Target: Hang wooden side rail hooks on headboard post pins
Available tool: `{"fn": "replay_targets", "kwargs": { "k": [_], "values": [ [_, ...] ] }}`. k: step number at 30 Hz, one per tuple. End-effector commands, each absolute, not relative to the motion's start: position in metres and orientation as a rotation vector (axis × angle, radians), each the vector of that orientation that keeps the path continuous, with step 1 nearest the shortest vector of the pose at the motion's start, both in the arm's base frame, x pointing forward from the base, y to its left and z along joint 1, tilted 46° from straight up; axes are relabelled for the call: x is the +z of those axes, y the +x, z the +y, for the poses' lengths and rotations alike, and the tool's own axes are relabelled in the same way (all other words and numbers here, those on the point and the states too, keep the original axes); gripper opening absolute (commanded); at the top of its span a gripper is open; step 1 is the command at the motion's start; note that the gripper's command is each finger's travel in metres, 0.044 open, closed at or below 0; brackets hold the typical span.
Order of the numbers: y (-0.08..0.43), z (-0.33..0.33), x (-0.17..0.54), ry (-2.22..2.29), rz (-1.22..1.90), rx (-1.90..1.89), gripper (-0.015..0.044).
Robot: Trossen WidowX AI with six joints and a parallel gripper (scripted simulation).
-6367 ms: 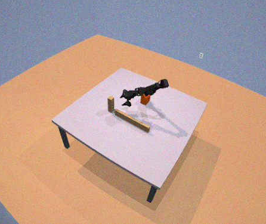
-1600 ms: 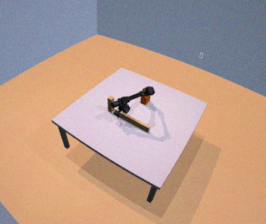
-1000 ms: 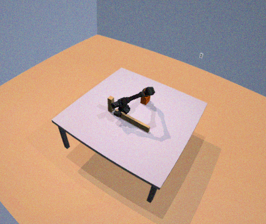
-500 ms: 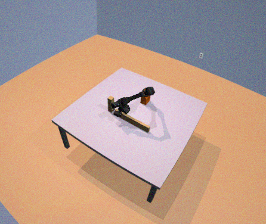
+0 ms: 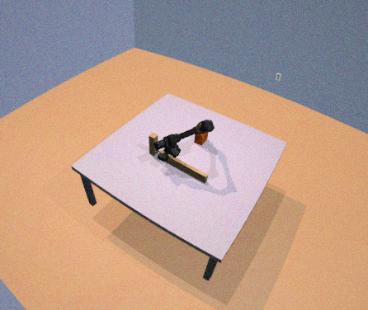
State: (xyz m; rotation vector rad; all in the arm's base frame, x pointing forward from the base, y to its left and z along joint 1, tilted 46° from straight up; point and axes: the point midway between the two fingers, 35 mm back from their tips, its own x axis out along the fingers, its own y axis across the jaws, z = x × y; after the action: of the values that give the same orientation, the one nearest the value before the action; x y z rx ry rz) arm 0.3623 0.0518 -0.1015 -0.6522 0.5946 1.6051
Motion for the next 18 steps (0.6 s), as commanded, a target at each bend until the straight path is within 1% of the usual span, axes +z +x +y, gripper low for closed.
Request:
{"fn": "replay_targets", "kwargs": {
  "k": [1,18],
  "values": [
    [0.3594,0.0518,-0.1012,-0.649,0.591,1.607,0.0000],
    [0.3521,0.0507,-0.1013,-0.648,0.591,1.607,0.0000]
  ]
}}
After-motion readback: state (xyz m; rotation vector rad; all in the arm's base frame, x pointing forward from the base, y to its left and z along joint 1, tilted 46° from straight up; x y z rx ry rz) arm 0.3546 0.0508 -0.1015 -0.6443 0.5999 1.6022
